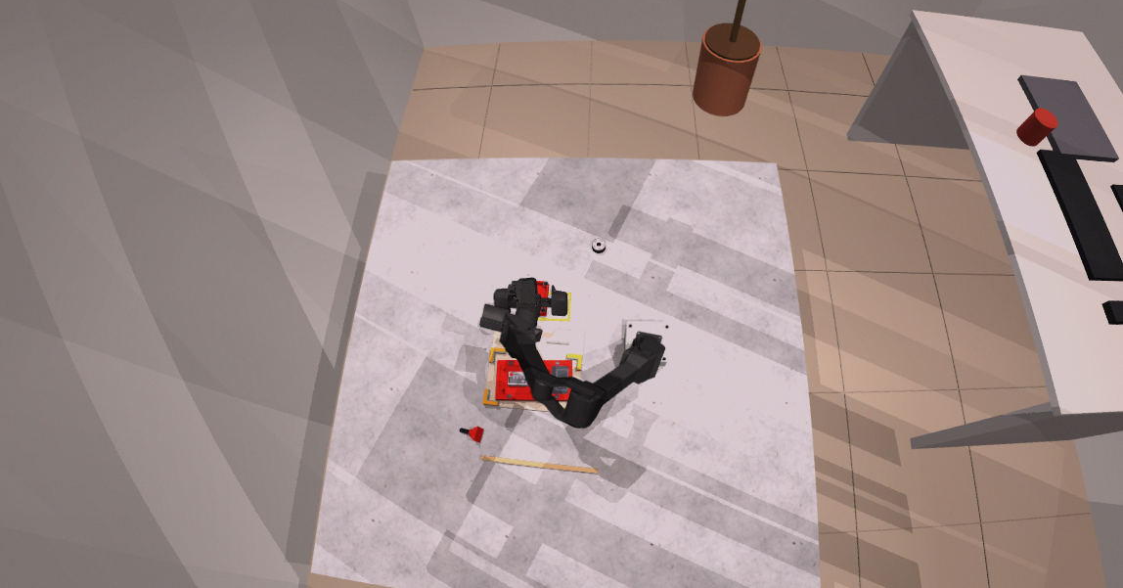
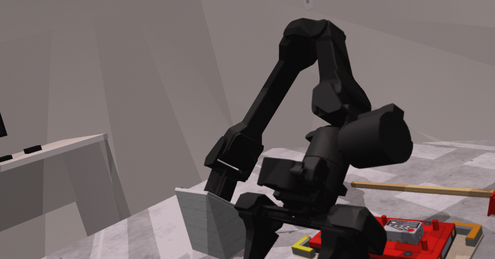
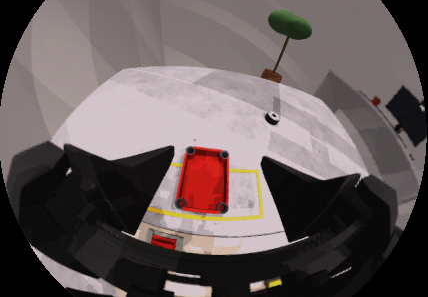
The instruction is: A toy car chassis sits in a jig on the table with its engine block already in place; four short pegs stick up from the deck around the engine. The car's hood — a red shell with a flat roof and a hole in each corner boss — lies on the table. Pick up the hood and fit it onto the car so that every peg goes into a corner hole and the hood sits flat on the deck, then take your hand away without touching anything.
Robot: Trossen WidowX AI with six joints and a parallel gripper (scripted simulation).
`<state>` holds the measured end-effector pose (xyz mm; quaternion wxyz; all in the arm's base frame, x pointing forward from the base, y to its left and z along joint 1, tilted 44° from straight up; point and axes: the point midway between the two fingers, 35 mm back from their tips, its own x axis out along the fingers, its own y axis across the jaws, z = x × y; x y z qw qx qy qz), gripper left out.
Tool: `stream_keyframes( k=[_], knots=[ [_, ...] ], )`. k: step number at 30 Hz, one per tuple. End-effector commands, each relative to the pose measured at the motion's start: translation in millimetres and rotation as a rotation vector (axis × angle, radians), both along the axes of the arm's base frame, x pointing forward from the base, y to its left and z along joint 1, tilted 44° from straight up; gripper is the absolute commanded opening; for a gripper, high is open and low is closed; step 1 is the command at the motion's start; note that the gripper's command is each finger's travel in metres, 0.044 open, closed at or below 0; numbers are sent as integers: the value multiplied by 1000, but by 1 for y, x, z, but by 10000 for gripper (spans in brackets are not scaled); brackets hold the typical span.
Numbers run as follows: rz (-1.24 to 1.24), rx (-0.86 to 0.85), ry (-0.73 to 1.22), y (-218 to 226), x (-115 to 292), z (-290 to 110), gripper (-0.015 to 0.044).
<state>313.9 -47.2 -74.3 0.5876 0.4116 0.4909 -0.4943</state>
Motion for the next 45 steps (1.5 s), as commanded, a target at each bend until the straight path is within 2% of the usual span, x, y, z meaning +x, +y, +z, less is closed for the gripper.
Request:
stream_keyframes(
  k=[1, 45],
  knots=[
    [-5, -6, 3, 0, 0, -3, 440],
    [-5, -5, -8, 24, 3, -23, 440]
  ],
)
